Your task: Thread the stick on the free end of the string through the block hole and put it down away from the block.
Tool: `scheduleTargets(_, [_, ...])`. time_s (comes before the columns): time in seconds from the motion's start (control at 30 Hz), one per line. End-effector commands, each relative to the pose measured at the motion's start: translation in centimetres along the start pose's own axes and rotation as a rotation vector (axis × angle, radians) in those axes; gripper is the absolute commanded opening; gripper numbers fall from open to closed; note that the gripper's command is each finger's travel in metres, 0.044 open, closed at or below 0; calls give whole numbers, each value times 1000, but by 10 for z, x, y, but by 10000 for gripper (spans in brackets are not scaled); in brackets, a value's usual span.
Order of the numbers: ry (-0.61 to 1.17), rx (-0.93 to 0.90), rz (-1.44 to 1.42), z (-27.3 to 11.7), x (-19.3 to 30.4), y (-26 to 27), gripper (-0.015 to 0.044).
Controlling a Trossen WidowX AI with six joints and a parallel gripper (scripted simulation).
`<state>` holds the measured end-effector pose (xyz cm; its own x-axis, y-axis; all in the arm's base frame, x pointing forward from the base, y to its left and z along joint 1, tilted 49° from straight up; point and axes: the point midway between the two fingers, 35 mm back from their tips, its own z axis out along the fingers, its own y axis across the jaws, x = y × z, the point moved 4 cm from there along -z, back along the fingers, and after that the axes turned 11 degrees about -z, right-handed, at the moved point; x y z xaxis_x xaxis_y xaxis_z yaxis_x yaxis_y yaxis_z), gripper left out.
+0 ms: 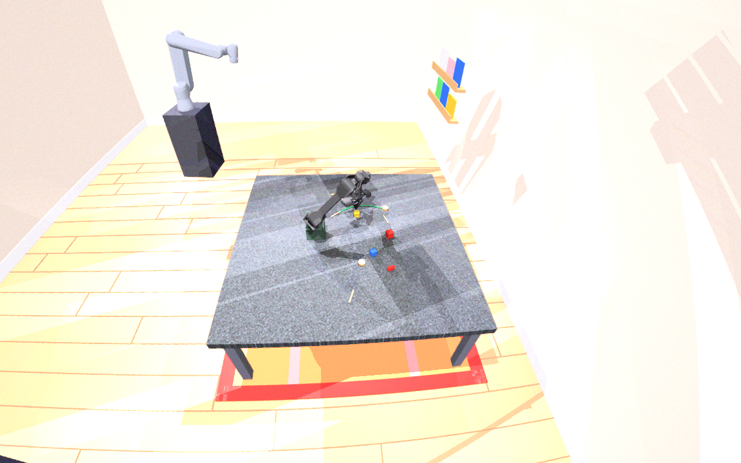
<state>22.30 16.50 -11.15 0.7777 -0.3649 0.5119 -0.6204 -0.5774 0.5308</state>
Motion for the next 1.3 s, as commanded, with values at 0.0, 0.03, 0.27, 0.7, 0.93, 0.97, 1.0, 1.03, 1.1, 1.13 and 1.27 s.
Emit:
scheduleTargets(0.0, [0, 0, 0, 0, 0, 0, 0])
scheduleTargets(0.03, [0, 0, 0, 0, 0, 0, 0])
scheduleTargets(0.27, [0, 0, 0, 0, 0, 0, 0])
scheduleTargets(0.7, [0, 0, 0, 0, 0, 0, 238])
scheduleTargets(0.93, [0, 0, 0, 0, 0, 0, 54])
scheduleTargets(0.97, [0, 0, 0, 0, 0, 0, 28])
scheduleTargets(1.0, [0, 0, 0, 0, 0, 0, 2])
scheduleTargets(1.03, [0, 0, 0, 0, 0, 0, 0])
scheduleTargets(1.1, [0, 0, 0, 0, 0, 0, 0])
scheduleTargets(1.13, [0, 0, 0, 0, 0, 0, 0])
scheduleTargets(1.27, [0, 0, 0, 0, 0, 0, 0])
